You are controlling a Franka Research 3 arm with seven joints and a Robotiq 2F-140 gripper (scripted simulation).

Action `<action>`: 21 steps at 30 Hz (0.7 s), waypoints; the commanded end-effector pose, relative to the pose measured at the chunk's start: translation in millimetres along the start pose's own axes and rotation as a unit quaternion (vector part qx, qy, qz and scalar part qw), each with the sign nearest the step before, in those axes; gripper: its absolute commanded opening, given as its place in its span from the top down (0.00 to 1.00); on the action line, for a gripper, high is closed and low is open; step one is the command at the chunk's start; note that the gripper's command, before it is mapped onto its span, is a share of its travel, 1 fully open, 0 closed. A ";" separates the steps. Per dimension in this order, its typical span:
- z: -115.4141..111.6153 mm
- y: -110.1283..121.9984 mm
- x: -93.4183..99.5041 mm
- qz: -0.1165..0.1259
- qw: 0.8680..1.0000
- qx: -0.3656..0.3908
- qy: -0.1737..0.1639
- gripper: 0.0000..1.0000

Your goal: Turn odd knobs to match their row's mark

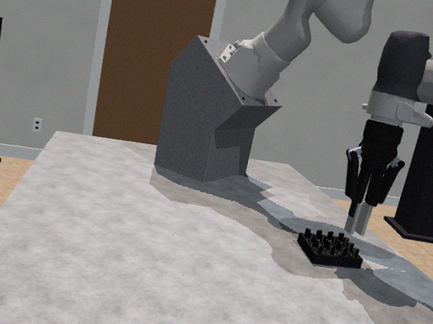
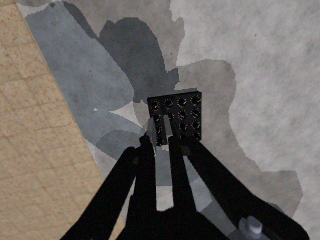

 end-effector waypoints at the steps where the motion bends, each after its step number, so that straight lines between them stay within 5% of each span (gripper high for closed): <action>1: -1.6 -4.2 2.5 0.012 1.000 -0.018 -0.004 0.88; 16: -1.6 -4.1 3.0 0.012 1.000 -0.019 -0.003 0.88; 21: -1.7 -2.6 5.2 0.011 0.994 -0.108 -0.007 0.88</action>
Point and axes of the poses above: the point where the finger pads meet when closed, its own x axis back along the fingers, its own y axis across the jaws, z = x × y, the point moved 5 cm from there along x, back along the fingers, and after that the axes turned 10 degrees about x, right-handed, at the moved point
